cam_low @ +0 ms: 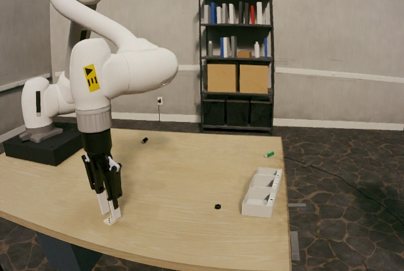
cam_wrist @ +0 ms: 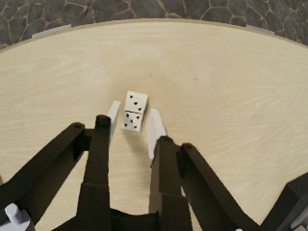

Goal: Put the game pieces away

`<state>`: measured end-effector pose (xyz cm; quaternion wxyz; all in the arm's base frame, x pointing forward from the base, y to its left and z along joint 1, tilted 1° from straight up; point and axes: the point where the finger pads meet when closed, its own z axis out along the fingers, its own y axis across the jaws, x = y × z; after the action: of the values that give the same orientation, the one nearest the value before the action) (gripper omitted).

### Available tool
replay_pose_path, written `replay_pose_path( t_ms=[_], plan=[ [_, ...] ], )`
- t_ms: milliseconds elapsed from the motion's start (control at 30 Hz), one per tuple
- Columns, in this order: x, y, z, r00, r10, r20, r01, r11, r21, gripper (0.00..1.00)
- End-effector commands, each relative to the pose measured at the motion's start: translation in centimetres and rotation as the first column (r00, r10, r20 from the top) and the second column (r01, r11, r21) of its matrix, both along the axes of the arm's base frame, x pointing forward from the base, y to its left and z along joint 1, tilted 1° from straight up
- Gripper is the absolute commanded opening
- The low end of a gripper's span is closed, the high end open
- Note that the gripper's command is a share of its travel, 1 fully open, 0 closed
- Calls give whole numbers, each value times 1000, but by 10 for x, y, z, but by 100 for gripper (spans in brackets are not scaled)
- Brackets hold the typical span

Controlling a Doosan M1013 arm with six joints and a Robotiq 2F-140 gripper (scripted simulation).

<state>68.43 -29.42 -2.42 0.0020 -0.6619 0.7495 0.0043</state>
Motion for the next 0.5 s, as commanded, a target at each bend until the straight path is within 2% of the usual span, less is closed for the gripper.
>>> replay_pose_path(
  t_ms=[0,467],
  plan=[
    [1,0,-3,1000,0,2,0,1000,-1,32],
    [1,0,-15,1000,0,2,0,1000,-1,32]
  ],
)
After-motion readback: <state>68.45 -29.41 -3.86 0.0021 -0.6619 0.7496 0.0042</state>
